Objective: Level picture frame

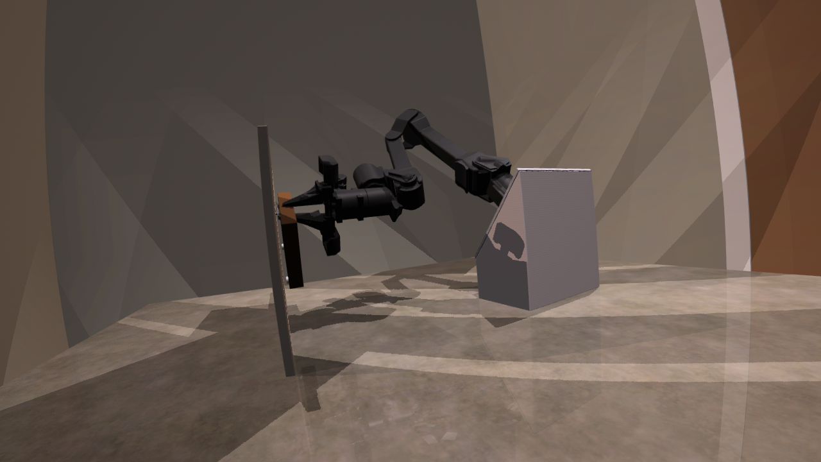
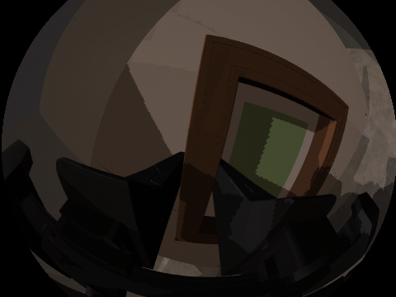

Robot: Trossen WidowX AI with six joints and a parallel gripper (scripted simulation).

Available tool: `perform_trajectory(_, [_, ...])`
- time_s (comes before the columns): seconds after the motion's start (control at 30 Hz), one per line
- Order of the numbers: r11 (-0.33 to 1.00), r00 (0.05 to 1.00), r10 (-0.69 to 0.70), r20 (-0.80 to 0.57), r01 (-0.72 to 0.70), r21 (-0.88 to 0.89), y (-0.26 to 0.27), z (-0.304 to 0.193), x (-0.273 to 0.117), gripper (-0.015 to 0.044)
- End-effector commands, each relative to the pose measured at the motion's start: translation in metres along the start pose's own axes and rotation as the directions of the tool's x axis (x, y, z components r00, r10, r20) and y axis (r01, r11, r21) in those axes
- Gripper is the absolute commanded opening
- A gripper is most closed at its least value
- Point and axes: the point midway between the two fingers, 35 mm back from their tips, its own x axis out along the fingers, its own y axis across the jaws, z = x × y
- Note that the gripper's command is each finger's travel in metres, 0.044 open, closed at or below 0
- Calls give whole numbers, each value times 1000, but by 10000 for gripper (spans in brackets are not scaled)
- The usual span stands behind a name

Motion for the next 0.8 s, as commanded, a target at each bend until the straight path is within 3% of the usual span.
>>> perform_trajectory(0.0, [1000,1000,12,3,-12,1,3,0,0,0])
perform_trajectory(0.77, [1000,1000,12,3,-12,1,2,-2,0,0])
